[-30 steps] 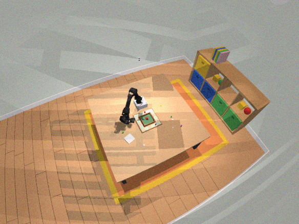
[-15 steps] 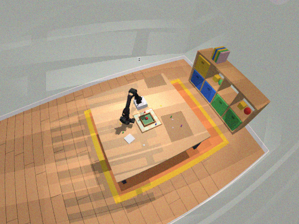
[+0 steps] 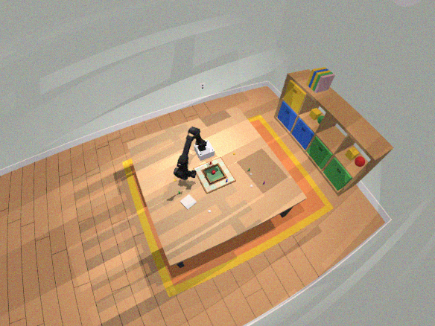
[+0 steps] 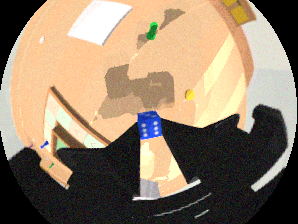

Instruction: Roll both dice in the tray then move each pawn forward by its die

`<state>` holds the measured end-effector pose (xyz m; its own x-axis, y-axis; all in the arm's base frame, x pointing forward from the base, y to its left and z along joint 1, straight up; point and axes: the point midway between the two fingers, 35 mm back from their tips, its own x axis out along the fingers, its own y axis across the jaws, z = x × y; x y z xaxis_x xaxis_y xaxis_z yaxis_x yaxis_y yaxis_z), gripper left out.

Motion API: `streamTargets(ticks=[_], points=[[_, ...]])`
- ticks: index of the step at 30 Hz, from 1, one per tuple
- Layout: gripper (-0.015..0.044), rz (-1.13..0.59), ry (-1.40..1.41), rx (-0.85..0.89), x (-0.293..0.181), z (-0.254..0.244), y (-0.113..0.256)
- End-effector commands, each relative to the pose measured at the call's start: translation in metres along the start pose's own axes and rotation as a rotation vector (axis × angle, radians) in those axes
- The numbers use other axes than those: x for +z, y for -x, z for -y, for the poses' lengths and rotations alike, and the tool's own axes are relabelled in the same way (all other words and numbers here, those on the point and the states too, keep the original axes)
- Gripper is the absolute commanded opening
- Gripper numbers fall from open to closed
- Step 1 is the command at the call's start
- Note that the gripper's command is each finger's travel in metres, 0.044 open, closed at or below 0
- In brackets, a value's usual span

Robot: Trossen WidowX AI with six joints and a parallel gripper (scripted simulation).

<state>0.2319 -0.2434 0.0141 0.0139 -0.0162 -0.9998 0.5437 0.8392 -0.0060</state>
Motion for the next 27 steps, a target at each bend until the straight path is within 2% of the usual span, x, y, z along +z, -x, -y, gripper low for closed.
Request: streamTargets(ticks=[1,9,14,27], points=[[0.0000,0.011,-0.003,-0.003,0.004,-0.001,0.030],[0.0000,0.011,-0.003,-0.003,0.000,-0.005,0.085],[0.0000,0.011,0.005,-0.003,0.001,-0.009,0.086],[0.0000,0.016,0.159,-0.002,0.003,-0.081,0.076]])
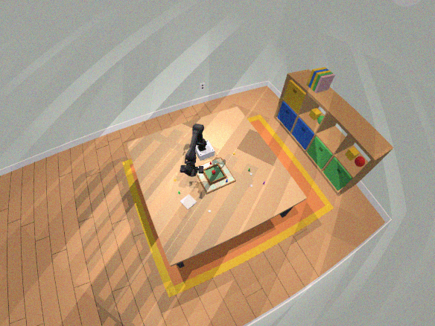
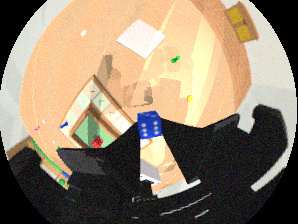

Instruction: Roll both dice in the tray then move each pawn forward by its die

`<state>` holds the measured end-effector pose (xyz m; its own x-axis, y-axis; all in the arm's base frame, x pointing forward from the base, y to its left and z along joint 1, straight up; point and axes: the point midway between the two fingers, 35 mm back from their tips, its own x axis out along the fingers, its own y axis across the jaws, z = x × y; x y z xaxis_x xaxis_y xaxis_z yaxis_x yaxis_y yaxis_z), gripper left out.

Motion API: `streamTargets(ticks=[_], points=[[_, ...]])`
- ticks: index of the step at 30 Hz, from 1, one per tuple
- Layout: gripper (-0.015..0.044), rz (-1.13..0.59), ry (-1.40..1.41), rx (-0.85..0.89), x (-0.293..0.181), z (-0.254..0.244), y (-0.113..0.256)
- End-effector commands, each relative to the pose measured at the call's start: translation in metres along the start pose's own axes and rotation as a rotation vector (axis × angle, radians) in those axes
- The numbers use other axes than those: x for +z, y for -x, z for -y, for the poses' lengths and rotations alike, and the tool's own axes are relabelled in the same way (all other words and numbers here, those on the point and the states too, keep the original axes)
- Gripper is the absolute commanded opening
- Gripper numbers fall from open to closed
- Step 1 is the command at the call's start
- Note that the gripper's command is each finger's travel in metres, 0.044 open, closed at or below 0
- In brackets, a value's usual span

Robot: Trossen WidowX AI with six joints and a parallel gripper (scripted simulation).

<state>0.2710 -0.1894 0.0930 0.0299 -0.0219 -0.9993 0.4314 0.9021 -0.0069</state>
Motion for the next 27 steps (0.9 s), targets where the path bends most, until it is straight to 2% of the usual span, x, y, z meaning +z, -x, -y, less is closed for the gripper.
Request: streamTargets(ticks=[1,15,27], points=[[0.0000,-0.001,0.042,-0.004,0.000,-0.021,-0.004],[0.0000,0.000,0.200,0.005,-0.007,-0.100,-0.014],[0.0000,-0.003,0.444,0.016,-0.033,-0.160,-0.030]])
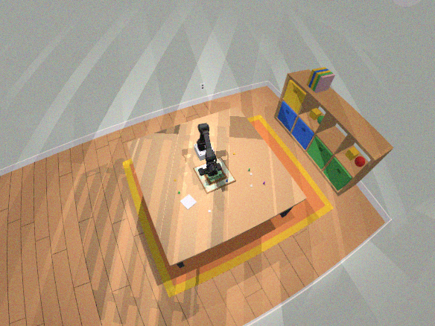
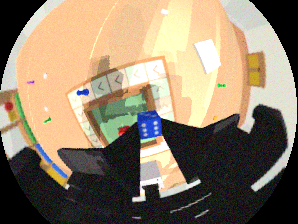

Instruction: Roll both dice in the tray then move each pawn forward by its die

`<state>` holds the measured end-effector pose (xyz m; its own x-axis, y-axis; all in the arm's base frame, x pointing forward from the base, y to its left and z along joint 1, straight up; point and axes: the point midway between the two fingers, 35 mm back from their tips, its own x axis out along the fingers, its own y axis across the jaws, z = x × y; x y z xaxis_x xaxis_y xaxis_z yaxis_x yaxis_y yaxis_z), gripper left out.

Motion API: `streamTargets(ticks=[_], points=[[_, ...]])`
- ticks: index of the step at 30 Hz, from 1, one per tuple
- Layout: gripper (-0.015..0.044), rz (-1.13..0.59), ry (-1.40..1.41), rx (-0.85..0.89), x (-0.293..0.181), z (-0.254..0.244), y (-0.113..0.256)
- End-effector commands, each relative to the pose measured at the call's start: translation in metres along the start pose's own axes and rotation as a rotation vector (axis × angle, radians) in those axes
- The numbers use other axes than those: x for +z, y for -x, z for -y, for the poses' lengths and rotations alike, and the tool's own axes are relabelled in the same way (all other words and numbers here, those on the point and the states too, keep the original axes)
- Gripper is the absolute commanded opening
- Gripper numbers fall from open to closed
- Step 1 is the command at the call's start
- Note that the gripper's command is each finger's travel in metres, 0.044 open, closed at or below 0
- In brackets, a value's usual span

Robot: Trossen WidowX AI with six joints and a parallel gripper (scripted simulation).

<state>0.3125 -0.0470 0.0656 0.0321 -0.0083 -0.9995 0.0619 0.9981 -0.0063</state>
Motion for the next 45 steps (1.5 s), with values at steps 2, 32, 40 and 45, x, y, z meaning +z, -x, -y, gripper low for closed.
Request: streamTargets(ticks=[2,32,40,45], points=[[0.0000,-0.002,0.097,0.005,-0.004,-0.025,-0.007],[0.0000,0.838,0.101,0.051,0.010,-0.025,-0.027],[0.0000,0.842,0.101,0.051,-0.008,-0.025,-0.002],[0.0000,0.841,0.101,0.051,-0.029,-0.025,0.013]])
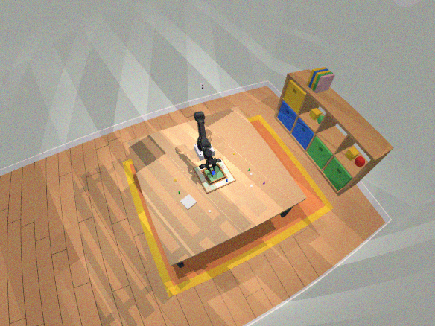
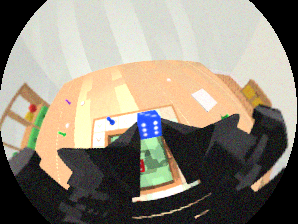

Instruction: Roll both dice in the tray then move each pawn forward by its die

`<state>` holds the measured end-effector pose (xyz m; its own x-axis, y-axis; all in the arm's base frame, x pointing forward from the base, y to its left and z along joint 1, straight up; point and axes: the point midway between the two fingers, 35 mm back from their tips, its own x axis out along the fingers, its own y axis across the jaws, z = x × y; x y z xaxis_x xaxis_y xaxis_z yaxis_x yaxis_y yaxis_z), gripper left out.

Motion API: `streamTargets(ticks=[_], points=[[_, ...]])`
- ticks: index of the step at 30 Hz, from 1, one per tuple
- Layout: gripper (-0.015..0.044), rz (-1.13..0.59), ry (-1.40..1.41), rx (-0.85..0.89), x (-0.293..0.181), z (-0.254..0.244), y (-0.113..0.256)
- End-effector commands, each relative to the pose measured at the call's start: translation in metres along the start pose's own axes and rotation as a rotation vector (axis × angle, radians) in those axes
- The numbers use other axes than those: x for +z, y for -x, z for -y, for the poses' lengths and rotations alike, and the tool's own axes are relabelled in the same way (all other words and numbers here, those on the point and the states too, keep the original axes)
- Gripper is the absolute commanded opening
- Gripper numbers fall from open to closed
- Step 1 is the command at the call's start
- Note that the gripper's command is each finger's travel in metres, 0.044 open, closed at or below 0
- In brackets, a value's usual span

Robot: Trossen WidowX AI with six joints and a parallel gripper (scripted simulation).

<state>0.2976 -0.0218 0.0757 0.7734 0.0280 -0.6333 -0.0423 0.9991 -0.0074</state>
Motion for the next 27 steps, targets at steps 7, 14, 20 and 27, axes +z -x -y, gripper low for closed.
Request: streamTargets(ticks=[7,14,20,27], points=[[0.0000,-0.011,0.002,0.006,-0.006,-0.002,0.011],[0.0000,-0.010,-0.002,0.001,-0.006,-0.001,0.010],[0.0105,-0.010,-0.002,0.001,-0.006,-0.001,0.010],[0.0289,-0.010,0.000,0.003,0.010,-0.001,0.021]])
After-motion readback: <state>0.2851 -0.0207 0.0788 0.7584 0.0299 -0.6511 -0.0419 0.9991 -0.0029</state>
